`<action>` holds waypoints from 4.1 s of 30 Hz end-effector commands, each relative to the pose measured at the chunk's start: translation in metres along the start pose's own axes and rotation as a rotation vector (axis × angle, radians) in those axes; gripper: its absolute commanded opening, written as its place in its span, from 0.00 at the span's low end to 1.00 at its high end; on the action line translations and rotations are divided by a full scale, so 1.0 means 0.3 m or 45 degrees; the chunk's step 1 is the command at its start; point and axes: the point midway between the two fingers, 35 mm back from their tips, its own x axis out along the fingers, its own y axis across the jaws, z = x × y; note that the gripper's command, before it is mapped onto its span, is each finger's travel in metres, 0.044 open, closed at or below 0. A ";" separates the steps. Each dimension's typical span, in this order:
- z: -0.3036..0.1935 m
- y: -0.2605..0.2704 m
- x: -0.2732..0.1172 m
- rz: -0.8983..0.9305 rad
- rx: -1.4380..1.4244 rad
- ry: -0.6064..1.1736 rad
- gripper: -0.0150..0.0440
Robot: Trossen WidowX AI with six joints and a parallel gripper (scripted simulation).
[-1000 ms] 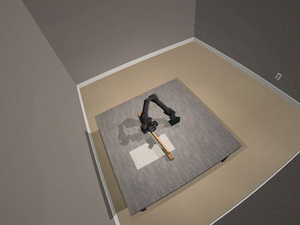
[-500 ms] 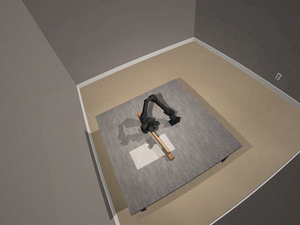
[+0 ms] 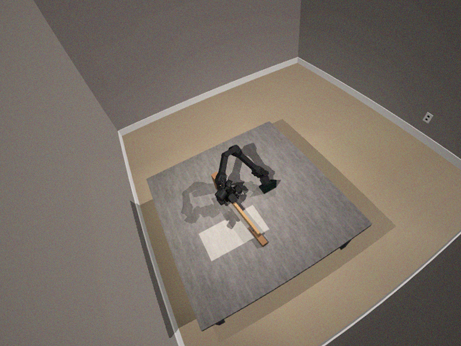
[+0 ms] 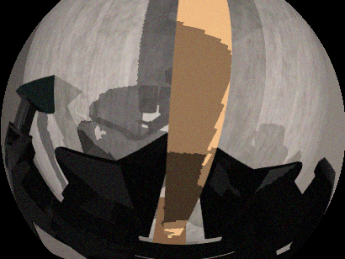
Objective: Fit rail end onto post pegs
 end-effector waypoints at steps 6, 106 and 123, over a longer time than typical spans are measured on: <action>-0.015 -0.002 -0.007 -0.008 -0.001 -0.002 0.25; -0.119 -0.002 -0.009 -0.008 -0.001 0.000 0.25; -0.136 -0.002 -0.010 -0.007 -0.001 0.000 0.25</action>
